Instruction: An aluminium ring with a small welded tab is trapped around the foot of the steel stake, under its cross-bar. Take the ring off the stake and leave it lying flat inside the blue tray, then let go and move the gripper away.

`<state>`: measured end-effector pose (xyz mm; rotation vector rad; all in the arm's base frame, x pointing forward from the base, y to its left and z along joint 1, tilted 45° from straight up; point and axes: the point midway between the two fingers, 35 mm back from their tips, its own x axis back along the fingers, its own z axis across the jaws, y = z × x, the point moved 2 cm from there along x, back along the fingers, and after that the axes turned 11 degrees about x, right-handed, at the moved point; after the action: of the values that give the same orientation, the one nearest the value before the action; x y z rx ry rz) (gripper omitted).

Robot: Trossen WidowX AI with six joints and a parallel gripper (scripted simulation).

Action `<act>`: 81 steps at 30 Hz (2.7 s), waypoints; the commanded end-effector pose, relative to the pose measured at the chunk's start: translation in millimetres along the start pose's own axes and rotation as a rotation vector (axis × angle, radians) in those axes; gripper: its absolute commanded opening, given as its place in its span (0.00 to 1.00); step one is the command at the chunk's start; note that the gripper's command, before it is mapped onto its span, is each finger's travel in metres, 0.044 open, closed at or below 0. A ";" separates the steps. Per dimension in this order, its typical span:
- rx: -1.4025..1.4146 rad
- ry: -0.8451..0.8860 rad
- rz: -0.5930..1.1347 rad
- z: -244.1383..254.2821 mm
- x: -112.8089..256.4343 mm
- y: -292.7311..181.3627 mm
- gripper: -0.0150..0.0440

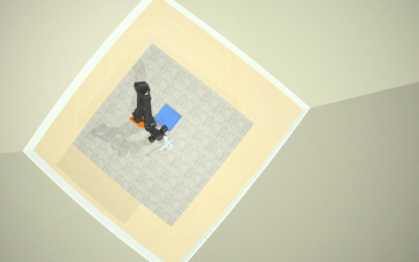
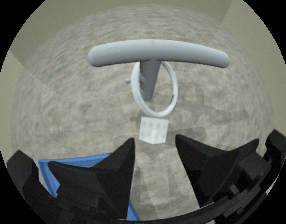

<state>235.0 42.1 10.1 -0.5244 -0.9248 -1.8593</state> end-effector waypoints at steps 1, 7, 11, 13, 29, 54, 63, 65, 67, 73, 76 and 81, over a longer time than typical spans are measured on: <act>-0.026 0.004 0.010 -1.8 -0.8 -5.7 0.59; -0.026 0.004 0.011 -2.1 -6.2 -5.1 0.59; -0.026 0.003 0.011 -2.3 -12.7 -4.7 0.59; -0.026 0.003 0.012 -2.4 -16.0 -4.6 0.59; -0.027 0.005 0.010 -1.6 -42.0 -6.1 0.59; -0.020 0.012 0.007 0.0 -43.3 -4.6 0.39; -0.020 0.012 0.007 0.0 -43.3 -4.6 0.29; -0.020 0.011 0.007 -0.1 -43.1 -4.5 0.25; -0.021 0.011 0.007 -0.5 -41.6 -3.4 0.25; -0.023 0.008 0.008 -2.4 -34.2 1.0 0.25; -0.024 0.007 0.009 -3.2 -30.4 3.2 0.25; -0.026 0.005 0.009 -4.2 -24.6 6.1 0.25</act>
<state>248.6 56.0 -12.7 -0.5459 -0.8861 -1.8604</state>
